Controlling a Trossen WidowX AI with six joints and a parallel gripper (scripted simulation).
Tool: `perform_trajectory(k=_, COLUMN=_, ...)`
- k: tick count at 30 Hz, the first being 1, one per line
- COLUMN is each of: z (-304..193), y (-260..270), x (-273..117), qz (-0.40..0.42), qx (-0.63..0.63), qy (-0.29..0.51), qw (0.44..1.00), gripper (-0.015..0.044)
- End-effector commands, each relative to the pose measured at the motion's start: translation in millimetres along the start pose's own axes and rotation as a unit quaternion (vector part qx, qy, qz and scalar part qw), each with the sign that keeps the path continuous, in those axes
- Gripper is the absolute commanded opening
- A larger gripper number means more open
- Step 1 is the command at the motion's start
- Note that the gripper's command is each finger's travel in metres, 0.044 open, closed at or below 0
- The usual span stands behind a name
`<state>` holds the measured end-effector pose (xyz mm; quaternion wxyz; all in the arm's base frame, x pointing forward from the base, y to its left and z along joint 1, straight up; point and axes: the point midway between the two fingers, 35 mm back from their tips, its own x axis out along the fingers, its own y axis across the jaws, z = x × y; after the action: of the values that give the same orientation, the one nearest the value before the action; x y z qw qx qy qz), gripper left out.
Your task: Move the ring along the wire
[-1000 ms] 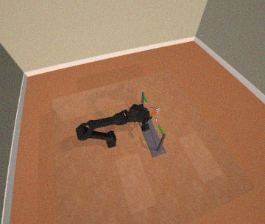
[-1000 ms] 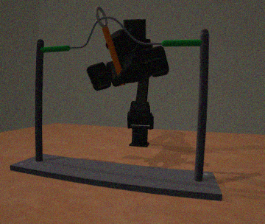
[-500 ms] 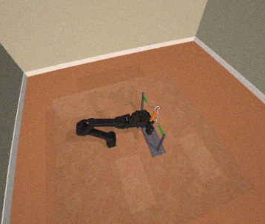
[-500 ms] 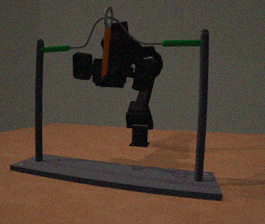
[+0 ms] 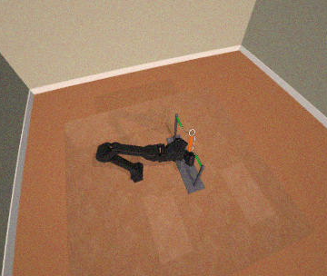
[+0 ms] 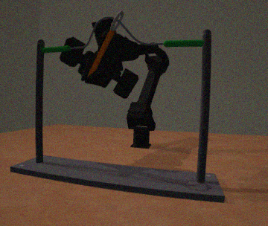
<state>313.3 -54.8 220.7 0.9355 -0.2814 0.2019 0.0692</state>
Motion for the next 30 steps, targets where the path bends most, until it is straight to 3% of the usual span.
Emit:
perform_trajectory(k=1, z=2, y=-8, x=0, qz=0.003, qx=-0.048, qy=-0.005, qw=0.999, gripper=-0.015)
perform_trajectory(k=15, z=1, y=-14, x=0, qz=0.009, qx=-0.136, qy=-0.007, qw=0.991, gripper=-0.015)
perform_trajectory(k=30, z=-4, y=2, x=0, qz=0.012, qx=-0.127, qy=-0.009, qw=0.992, gripper=-0.015)
